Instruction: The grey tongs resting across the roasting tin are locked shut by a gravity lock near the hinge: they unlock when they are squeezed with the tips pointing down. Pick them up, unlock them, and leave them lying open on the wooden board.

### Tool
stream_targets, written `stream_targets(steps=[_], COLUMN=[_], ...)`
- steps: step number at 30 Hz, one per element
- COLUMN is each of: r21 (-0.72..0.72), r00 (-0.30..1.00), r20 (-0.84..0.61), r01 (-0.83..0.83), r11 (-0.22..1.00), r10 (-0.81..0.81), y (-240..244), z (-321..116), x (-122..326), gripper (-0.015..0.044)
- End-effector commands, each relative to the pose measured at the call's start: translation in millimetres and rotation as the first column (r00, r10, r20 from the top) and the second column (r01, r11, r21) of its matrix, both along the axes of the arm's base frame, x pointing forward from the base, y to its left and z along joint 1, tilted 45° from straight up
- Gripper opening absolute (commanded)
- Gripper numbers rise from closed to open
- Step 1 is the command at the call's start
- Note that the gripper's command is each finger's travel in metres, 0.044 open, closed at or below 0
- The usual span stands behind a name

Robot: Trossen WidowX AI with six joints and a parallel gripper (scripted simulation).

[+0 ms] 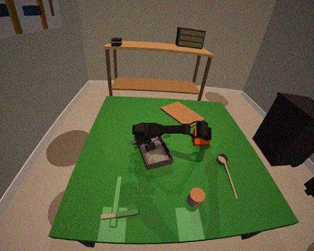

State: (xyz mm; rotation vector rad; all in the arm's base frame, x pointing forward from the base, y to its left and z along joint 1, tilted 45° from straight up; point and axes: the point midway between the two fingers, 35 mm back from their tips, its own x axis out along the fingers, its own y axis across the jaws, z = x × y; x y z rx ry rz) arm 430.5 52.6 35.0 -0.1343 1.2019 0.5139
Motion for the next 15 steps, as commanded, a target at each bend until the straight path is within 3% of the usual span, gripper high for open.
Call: stream_targets(steps=[1,9,15], r21=[0.000,-0.001,-0.005], r00=[1.000,1.000,1.000], r20=[0.000,-0.001,-0.006], r01=[0.002,0.002,0.007], r11=[1.000,1.000,1.000], r10=[-0.002,-0.002,-0.007], y=[-0.3,-6.4,-52.2], z=[0.6,6.5,52.2], x=[0.2,1.1,0.4], gripper=[0.0049,-0.0142,-0.0150])
